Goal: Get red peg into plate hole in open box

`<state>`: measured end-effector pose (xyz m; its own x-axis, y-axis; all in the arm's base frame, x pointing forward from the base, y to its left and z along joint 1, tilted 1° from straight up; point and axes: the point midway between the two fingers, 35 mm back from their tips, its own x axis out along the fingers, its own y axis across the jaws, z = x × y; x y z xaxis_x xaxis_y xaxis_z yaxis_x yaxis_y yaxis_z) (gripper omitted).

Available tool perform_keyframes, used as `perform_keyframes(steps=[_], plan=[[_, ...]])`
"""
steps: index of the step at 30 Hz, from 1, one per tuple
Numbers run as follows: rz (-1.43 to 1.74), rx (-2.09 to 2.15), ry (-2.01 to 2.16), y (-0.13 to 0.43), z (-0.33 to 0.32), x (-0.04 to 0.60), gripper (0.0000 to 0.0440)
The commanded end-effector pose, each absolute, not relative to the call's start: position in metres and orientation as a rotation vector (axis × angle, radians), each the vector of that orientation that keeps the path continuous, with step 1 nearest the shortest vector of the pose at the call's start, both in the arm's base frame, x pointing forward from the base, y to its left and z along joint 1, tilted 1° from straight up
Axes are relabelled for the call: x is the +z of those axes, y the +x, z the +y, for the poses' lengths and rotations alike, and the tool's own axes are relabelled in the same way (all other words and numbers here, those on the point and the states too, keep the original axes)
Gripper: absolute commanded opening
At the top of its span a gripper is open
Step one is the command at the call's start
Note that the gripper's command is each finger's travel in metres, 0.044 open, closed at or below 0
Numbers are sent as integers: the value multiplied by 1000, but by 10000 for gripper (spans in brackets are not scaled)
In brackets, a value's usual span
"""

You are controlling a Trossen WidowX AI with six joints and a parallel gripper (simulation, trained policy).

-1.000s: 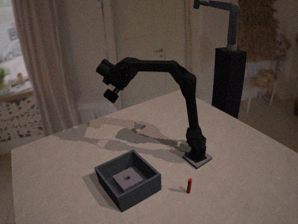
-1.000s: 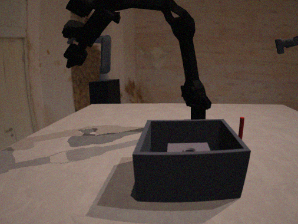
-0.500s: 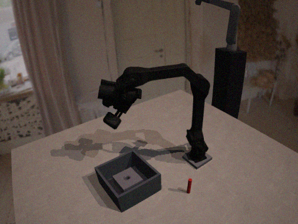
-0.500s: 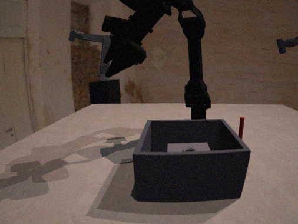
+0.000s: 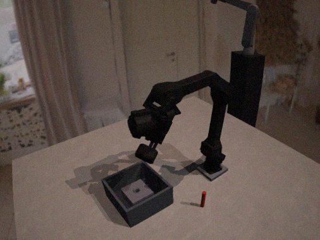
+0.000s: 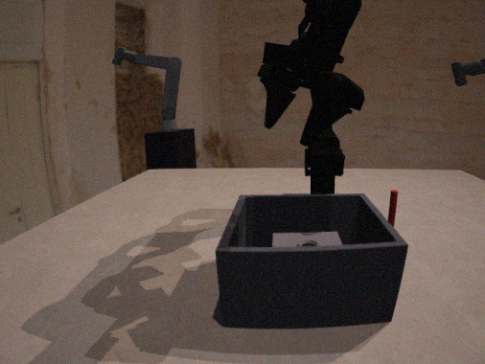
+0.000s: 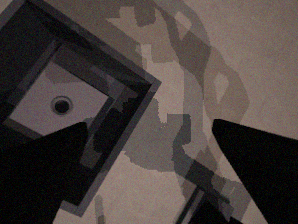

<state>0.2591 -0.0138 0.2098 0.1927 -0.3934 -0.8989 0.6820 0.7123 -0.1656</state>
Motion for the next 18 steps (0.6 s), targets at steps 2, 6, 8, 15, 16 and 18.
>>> perform_keyframes(steps=[2,6,8,15,16,18], plan=[[1215,-729,347,237,20,196,440],[1269,-706,392,217,48,185,440],[1296,-699,413,208,60,179,440],[1380,-687,474,177,98,156,440],[1390,-684,481,174,103,152,440],[1405,-677,493,168,112,144,440]])
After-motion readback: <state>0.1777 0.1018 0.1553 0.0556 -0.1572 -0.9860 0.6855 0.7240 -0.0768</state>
